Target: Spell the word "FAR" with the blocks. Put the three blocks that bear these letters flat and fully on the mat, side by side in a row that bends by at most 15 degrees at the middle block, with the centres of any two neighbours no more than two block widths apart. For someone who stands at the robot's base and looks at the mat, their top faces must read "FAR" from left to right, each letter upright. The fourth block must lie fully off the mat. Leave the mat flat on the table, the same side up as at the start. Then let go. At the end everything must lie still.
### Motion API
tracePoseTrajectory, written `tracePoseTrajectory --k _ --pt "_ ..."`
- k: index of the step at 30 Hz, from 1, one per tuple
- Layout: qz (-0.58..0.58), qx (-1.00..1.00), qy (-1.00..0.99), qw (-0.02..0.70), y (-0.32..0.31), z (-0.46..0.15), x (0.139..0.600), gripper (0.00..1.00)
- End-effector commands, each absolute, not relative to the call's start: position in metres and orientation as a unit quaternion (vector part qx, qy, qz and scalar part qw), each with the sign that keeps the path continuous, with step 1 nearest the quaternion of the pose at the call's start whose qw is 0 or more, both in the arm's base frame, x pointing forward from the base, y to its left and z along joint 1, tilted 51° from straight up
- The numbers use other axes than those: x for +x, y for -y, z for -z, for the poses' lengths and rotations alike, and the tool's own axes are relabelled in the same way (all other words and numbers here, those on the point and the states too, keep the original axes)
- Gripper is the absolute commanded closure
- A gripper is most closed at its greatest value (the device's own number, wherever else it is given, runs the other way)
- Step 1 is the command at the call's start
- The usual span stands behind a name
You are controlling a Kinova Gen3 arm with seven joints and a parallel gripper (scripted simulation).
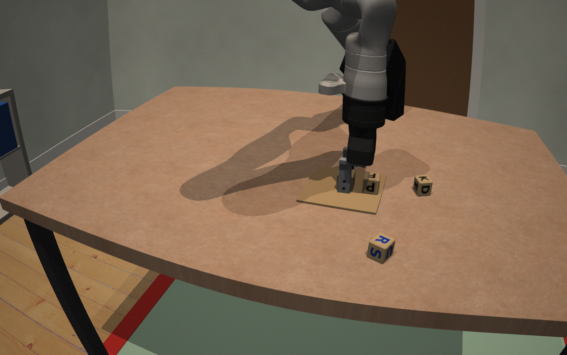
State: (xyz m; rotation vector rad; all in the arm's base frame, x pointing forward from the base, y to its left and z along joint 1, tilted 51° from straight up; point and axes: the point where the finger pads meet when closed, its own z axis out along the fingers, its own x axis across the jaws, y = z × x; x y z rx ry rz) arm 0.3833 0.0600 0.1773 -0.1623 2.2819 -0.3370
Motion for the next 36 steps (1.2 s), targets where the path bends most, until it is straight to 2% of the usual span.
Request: tracePoseTrajectory --k 1,2,3,5,6,8,9,11,12,36 --pt "0.133 -0.064 -0.903 0.403 -0.06 -0.178 0.383 0.37" --pt "0.133 -0.064 -0.903 0.403 -0.06 -0.178 0.383 0.37" --pt "0.133 -0.064 -0.903 0.403 -0.06 -0.178 0.383 0.31" --pt "0.133 -0.064 -0.903 0.403 -0.06 -0.178 0.383 0.31" --pt "0.133 -0.064 -0.903 0.403 -0.06 -0.178 0.383 0.25" --pt "0.133 -0.064 -0.903 0.403 -0.06 -0.178 0.383 0.25" --pt "0.133 -0.064 -0.903 0.403 -0.06 -0.178 0.383 0.19" --pt "0.133 -0.064 -0.903 0.403 -0.06 -0.178 0.383 0.19" --pt "0.133 -0.064 -0.903 0.403 -0.06 -0.178 0.383 0.13" --pt "0.136 -0.069 -0.903 0.402 -0.063 -0.186 0.373 0.13"
